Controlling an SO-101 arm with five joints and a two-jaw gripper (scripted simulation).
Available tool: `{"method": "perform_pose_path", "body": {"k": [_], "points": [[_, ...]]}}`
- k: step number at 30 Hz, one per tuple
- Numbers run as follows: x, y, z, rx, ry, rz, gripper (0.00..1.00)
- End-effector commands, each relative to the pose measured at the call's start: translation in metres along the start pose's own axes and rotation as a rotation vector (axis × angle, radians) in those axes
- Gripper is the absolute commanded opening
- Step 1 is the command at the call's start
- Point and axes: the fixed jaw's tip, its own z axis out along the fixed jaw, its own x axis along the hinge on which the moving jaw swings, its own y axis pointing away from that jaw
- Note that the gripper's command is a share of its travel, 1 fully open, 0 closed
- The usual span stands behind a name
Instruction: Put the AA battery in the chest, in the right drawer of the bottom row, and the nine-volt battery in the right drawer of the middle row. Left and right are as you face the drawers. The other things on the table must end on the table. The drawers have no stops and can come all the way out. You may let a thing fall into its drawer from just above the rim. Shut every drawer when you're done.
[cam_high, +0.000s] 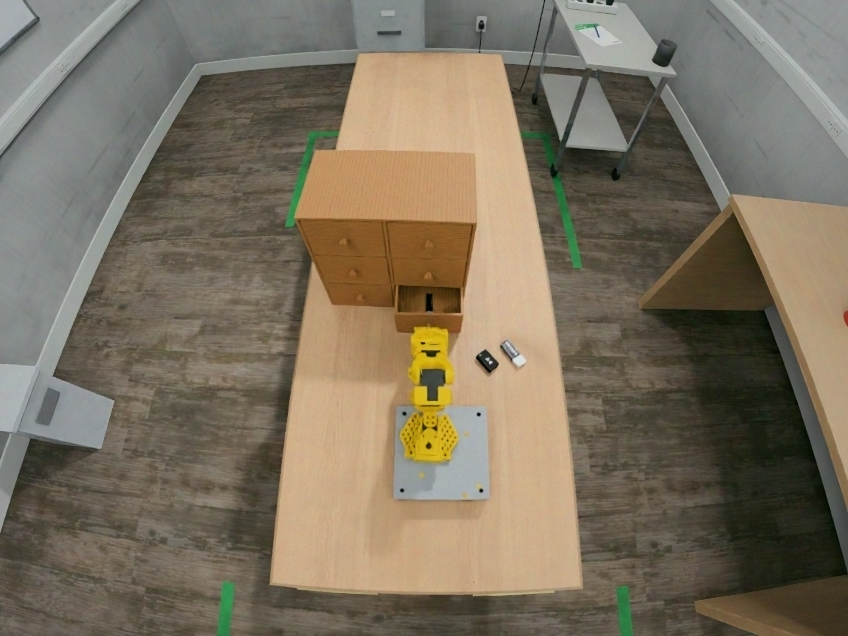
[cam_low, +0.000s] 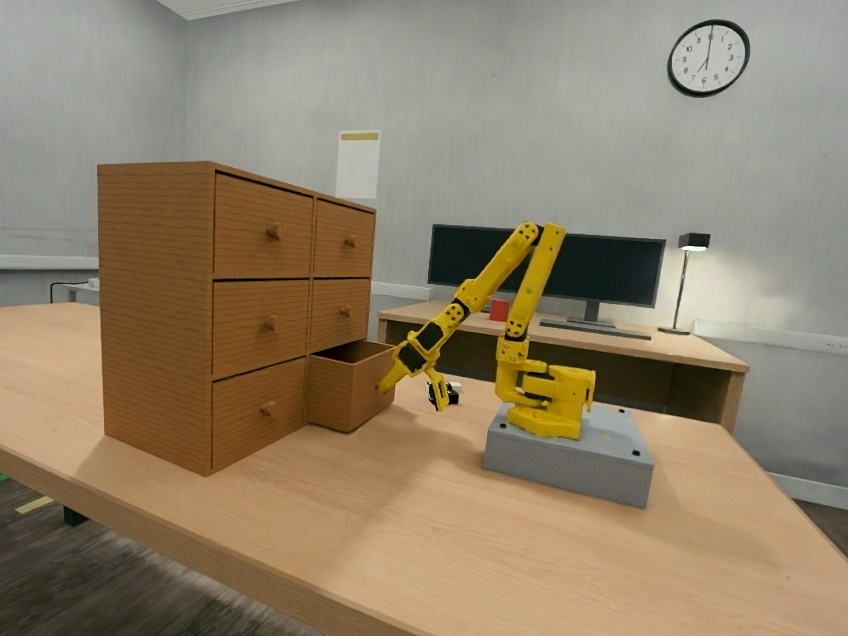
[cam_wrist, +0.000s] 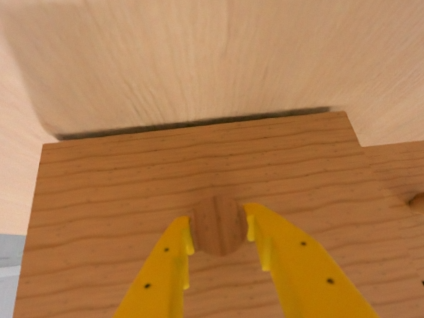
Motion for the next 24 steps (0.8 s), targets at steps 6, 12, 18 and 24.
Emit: {"method": "perform_pose_path", "body": {"k": [6,12,18,24], "points": [[0.0135,-0.0022,0.0082,0.005,-0.001,0.007,0.0],[0.0094,-0.0023,0.0082,0.005,-0.015,0.007,0.0],[0.0094,-0.0023,0.0082,0.005,-0.015,0.007,0.0],[0.0094,-0.0023,0.0082,0.005,-0.015,0.007,0.0]]}}
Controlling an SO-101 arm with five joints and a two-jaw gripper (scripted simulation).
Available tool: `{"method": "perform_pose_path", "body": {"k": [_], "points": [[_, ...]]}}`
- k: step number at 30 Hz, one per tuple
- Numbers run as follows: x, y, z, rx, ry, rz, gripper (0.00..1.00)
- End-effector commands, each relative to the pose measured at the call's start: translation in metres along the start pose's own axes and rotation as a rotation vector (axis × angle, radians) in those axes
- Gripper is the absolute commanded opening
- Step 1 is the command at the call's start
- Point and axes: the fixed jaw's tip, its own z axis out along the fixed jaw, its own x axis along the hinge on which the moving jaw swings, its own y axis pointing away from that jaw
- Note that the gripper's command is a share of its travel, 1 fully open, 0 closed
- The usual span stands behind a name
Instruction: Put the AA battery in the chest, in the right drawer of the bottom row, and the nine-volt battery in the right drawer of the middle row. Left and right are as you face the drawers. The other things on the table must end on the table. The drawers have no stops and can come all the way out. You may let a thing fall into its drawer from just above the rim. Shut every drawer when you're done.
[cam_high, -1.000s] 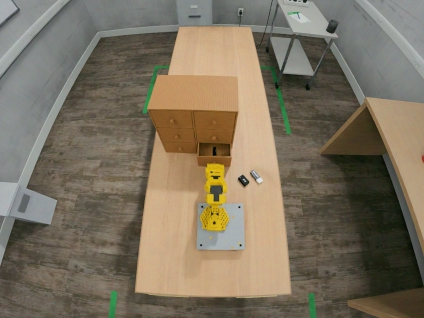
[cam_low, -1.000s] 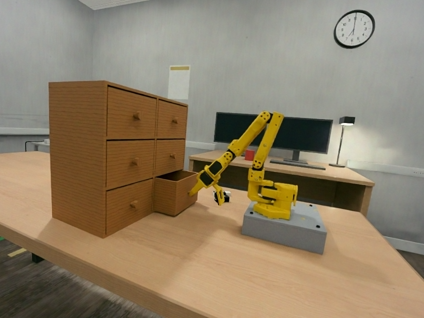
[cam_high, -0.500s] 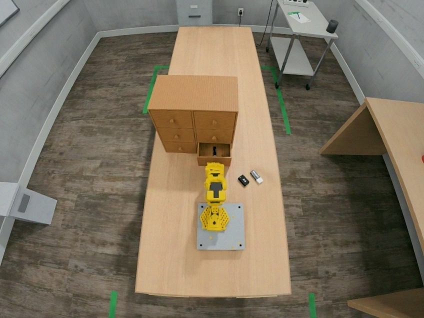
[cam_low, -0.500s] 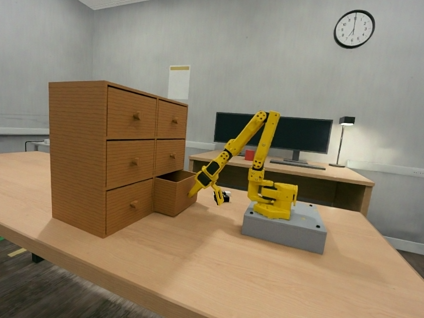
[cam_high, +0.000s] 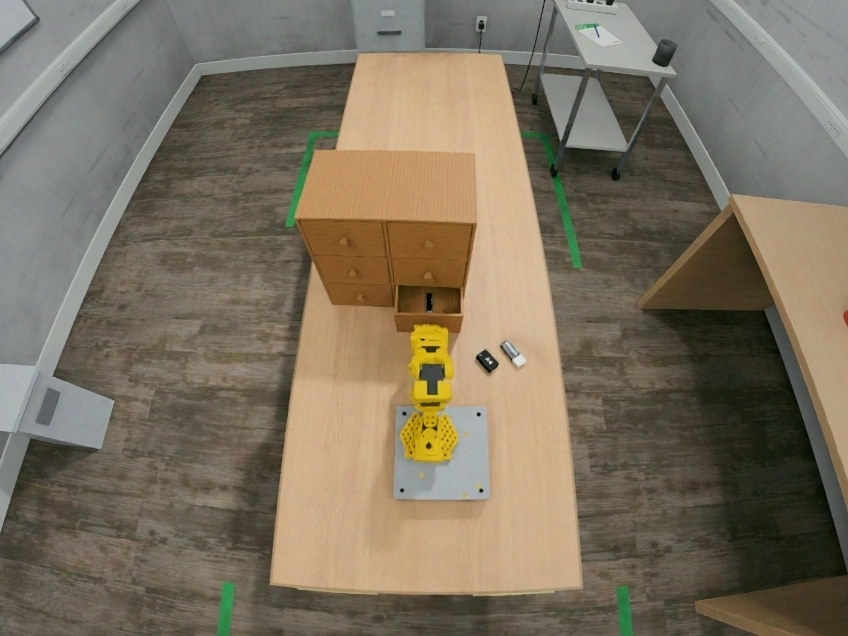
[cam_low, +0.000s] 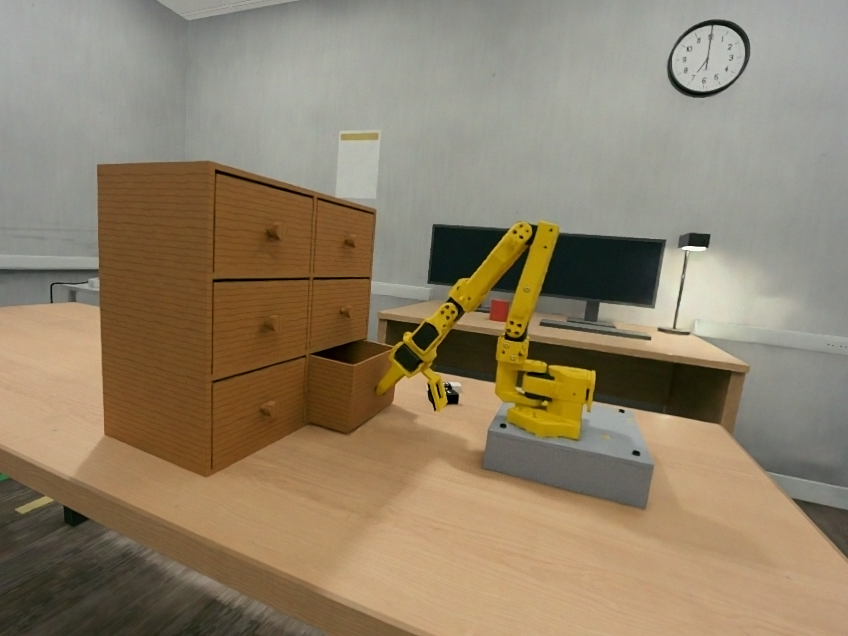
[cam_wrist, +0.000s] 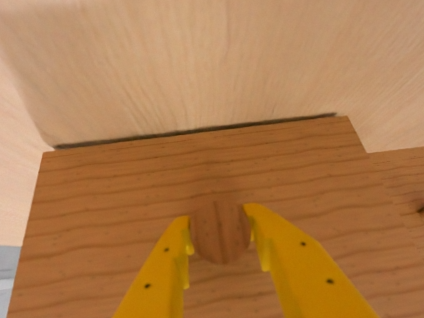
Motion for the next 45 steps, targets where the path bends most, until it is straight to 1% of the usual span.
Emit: {"method": "perform_pose_path", "body": {"k": [1,15,45], "points": [[0.0097,-0.0024,0.0033,0.006,0.025,-0.005,0.0],[0.013,-0.0024,0.0025,0.006,0.038,-0.005,0.0],[0.0128,-0.0024,0.0025,0.006,0.038,-0.005,0.0]]}}
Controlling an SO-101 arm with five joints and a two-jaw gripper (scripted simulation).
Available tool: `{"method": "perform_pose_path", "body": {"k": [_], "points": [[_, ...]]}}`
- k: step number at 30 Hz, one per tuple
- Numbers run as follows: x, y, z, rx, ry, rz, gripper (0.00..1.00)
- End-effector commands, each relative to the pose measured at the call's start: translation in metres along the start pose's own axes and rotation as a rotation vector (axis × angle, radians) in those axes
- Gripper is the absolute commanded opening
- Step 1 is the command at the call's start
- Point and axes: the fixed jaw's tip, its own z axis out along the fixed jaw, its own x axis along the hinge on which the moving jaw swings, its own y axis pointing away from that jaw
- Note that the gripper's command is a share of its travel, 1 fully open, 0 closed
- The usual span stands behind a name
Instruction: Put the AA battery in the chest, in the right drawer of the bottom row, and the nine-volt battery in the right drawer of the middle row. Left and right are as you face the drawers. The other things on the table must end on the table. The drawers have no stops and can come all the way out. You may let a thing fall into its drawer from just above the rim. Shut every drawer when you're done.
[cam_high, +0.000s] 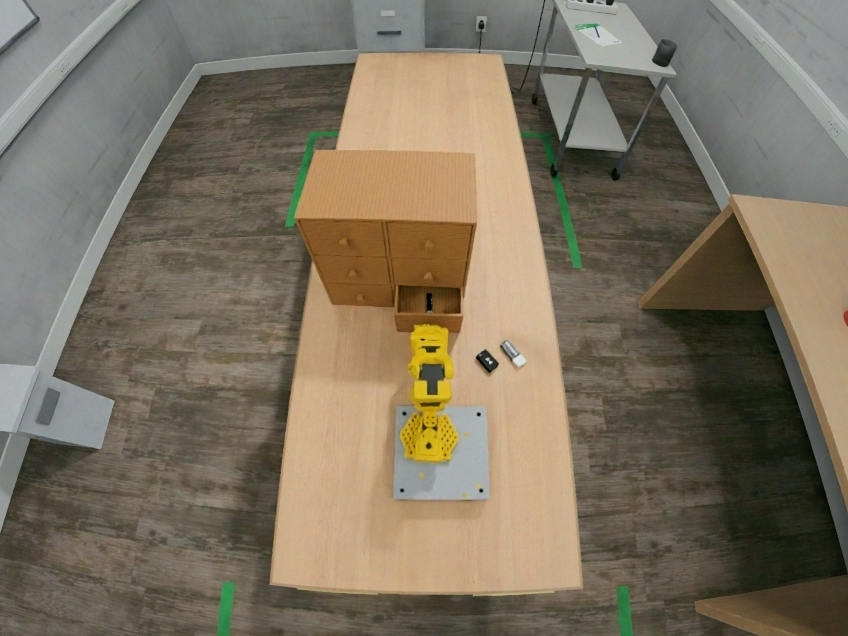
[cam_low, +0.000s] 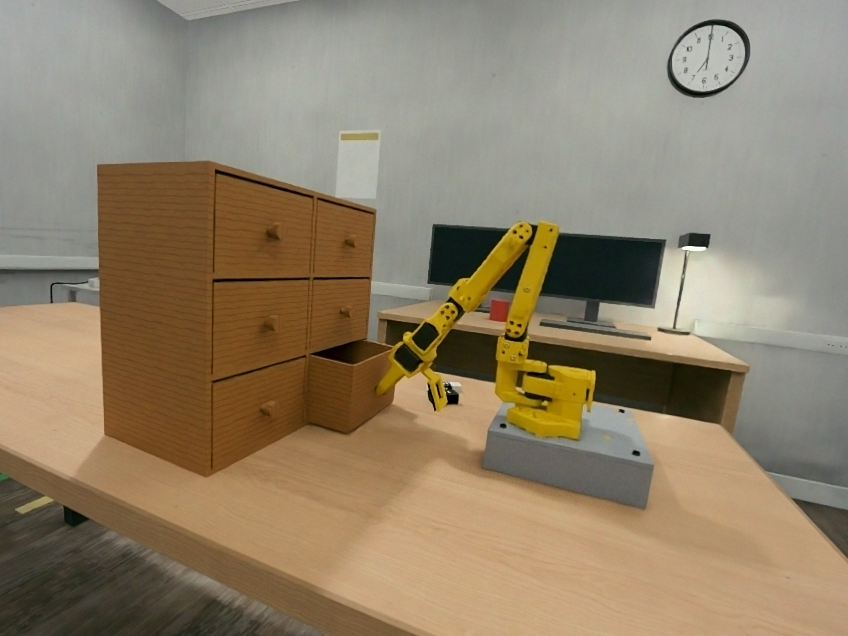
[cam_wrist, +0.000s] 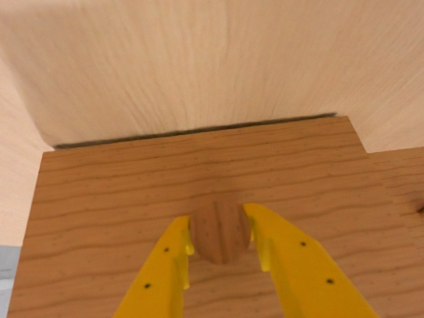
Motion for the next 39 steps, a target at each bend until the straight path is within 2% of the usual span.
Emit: {"method": "perform_pose_path", "body": {"k": [1,9,21,26,39], "points": [[0.013,-0.002,0.003,0.006,0.038,-0.005,0.0],[0.013,-0.002,0.003,0.006,0.038,-0.005,0.0],[0.0,0.0,0.0,-0.001,-0.001,0.0,0.0],[0.0,0.0,0.0,-0.001,-0.001,0.0,0.0],[0.0,0.0,0.0,-0.001,-0.001,0.0,0.1]]}}
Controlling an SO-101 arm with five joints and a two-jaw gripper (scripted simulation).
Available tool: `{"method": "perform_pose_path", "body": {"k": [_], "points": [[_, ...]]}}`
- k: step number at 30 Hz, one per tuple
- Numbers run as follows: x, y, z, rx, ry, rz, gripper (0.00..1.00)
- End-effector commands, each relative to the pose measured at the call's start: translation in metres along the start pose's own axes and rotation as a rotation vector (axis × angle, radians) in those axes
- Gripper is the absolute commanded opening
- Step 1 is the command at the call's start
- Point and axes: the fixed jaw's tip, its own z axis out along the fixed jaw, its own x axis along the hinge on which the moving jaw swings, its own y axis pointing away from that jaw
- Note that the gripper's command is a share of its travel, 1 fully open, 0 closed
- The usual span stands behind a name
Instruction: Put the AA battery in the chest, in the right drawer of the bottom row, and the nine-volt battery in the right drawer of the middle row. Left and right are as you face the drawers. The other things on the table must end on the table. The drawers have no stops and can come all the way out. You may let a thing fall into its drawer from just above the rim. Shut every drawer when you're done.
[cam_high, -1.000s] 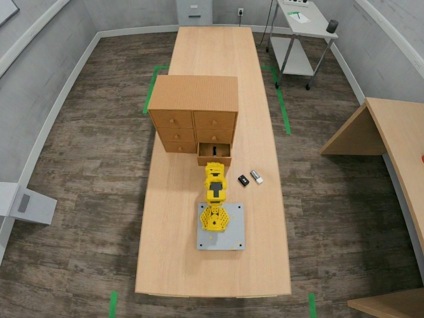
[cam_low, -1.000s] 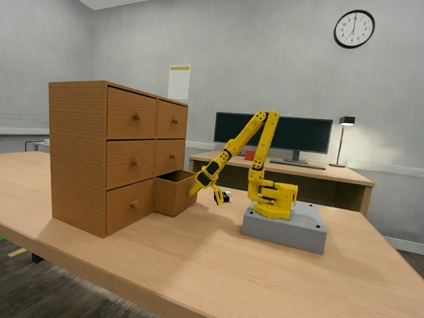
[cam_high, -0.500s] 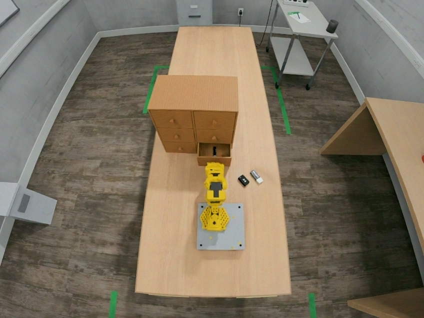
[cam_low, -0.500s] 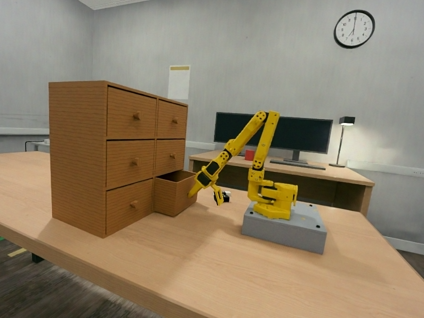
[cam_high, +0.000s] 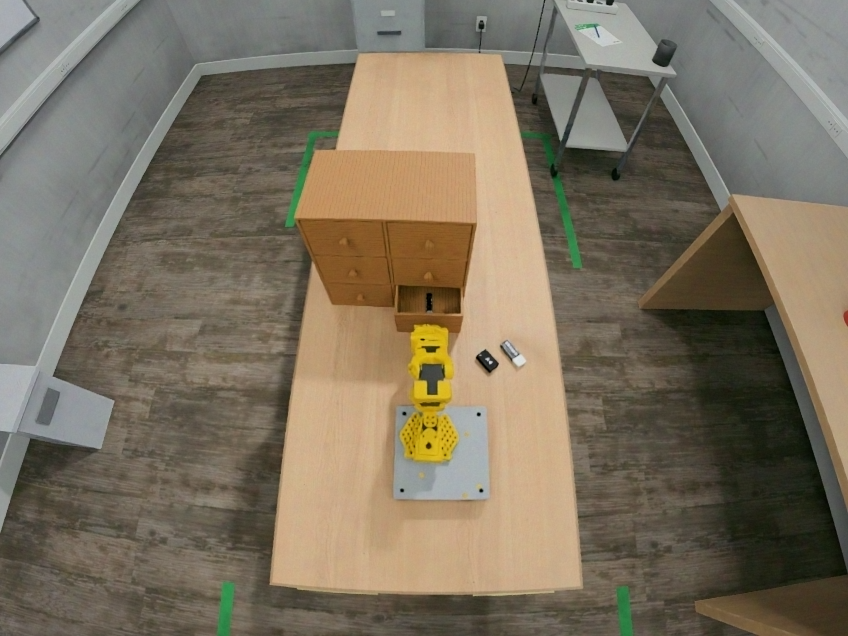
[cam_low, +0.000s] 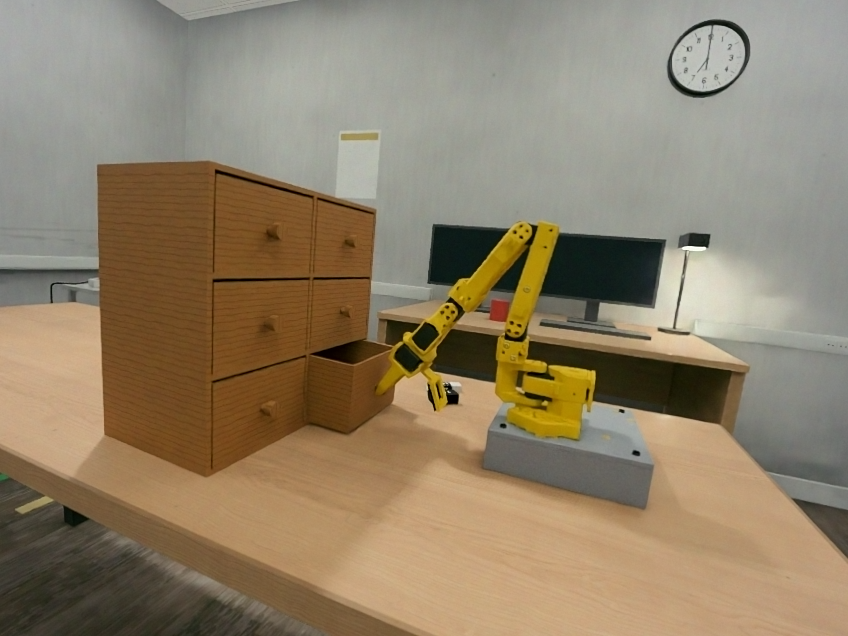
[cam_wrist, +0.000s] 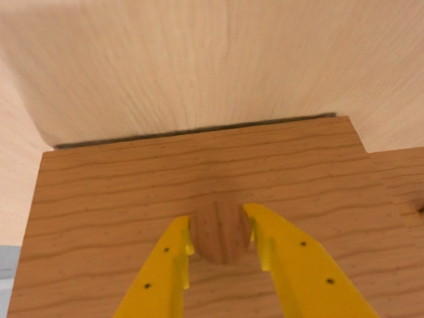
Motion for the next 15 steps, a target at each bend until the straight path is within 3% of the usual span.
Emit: {"method": "perform_pose_path", "body": {"k": [1,15], "points": [[-0.0003,0.0002,0.0003,-0.001,-0.002,0.0,0.11],[-0.0003,0.0002,0.0003,-0.001,-0.002,0.0,0.19]]}}
